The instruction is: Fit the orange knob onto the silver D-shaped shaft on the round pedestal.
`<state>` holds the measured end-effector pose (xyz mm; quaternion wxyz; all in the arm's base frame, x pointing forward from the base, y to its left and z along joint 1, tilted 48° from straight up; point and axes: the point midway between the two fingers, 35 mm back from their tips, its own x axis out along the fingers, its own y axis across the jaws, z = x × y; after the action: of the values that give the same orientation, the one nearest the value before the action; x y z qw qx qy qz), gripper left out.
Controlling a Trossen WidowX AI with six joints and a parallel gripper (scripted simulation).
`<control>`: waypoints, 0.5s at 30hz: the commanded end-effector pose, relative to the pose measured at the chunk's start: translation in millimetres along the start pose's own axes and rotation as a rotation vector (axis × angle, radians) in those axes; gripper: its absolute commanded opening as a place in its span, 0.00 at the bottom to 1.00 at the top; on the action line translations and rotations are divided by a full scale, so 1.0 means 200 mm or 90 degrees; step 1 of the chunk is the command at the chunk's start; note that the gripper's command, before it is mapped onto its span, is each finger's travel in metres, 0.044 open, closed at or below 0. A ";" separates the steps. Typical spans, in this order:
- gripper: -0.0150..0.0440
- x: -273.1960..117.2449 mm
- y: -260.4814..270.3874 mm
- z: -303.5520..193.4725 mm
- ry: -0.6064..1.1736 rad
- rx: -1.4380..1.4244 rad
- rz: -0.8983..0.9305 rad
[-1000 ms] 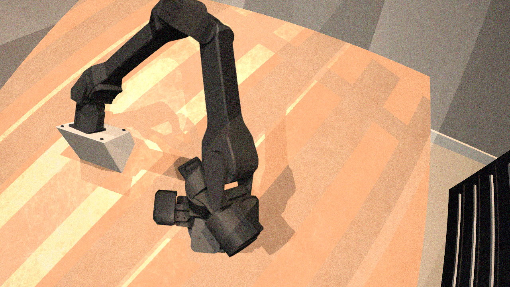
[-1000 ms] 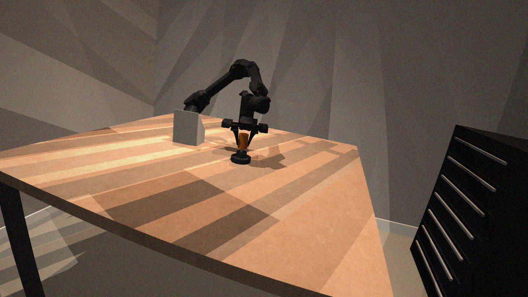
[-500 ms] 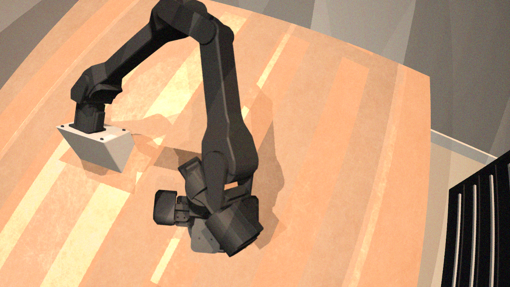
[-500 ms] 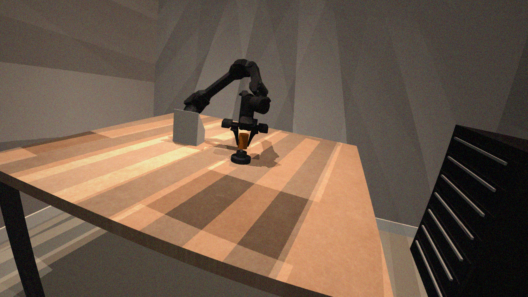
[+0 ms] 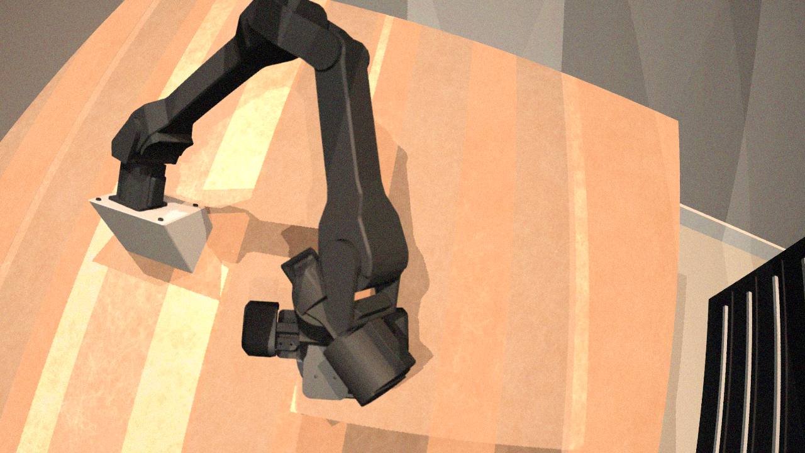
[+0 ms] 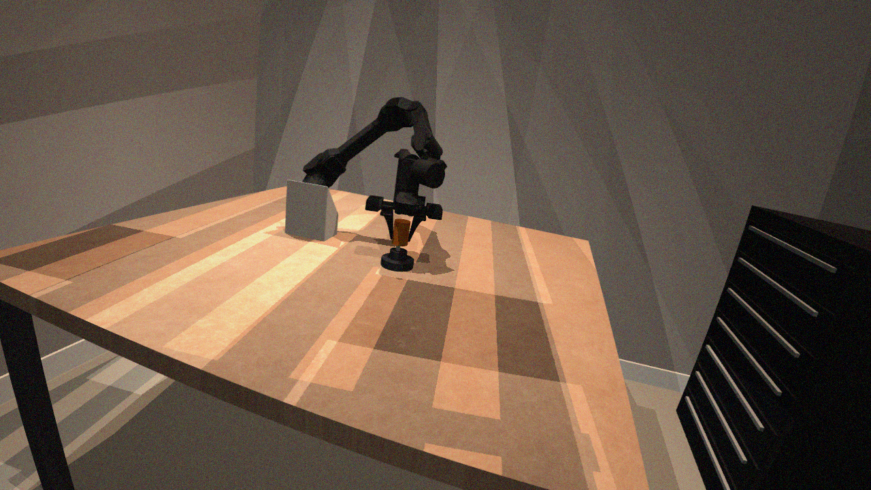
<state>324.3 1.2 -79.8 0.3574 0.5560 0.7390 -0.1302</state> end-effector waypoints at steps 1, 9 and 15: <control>0.25 -0.03 0.00 0.01 -0.001 0.022 0.003; 0.25 -0.01 0.00 0.01 -0.001 0.048 0.003; 0.25 0.00 0.00 0.01 -0.001 0.048 0.003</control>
<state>324.2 0.5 -80.6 0.3382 0.5682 0.7340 -0.1551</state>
